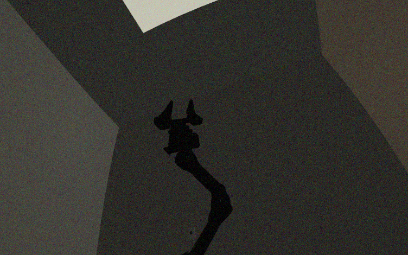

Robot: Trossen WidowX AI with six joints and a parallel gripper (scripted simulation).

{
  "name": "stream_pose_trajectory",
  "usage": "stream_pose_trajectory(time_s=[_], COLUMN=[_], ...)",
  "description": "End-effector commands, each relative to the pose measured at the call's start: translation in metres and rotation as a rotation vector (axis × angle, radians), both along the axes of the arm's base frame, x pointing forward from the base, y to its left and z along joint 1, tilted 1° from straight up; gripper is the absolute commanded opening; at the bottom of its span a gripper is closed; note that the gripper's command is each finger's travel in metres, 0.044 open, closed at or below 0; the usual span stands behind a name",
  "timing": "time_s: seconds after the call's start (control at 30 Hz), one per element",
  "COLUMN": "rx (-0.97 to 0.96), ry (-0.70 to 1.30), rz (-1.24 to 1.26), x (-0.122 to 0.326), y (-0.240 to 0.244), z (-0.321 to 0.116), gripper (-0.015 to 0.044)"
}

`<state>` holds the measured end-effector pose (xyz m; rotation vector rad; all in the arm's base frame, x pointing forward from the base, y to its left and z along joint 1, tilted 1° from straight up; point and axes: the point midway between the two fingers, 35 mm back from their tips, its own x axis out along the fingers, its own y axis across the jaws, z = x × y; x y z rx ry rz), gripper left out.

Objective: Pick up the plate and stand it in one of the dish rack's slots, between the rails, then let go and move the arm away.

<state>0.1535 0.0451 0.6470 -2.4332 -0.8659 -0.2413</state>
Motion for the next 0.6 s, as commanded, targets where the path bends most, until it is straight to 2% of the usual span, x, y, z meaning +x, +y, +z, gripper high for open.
stream_pose_trajectory(time_s=[0.0,0.57], rx=[0.002,0.313], ry=[0.001,0.168], rz=[0.000,0.080], x=[0.000,0.046], y=[0.000,-0.036], z=[0.000,-0.012], gripper=[0.0400,0.0400])
